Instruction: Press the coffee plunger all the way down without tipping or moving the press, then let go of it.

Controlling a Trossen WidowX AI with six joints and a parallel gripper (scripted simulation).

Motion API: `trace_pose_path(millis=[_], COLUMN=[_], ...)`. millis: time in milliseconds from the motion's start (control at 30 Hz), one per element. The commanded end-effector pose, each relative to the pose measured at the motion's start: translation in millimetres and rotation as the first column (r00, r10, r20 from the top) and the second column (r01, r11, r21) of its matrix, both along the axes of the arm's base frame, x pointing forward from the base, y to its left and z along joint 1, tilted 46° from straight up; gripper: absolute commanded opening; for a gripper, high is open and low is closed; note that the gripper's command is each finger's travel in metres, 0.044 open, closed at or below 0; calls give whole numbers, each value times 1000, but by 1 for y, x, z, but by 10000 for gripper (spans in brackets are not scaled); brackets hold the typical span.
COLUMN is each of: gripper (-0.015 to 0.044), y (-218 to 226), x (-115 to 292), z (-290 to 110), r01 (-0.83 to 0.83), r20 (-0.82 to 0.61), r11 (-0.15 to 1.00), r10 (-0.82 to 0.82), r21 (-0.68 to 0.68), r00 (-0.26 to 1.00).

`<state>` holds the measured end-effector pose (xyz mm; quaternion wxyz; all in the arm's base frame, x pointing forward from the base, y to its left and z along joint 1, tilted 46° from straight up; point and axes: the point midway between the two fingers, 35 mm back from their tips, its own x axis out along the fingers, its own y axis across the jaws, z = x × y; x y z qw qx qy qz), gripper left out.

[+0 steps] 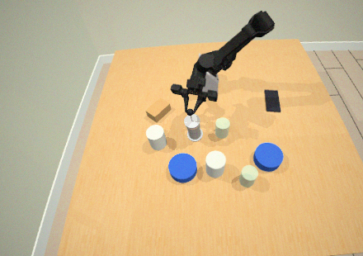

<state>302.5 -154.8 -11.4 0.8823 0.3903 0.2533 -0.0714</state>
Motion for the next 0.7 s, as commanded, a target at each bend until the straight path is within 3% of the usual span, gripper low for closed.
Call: trace_pose_path(millis=[0,667], gripper=[113,113], y=[24,29], x=[-7,6], z=[-20,-34], r01=[-26,-25], r20=[-52,-47], r11=[998,998], r10=[29,28], r21=[57,59], r00=[998,999])
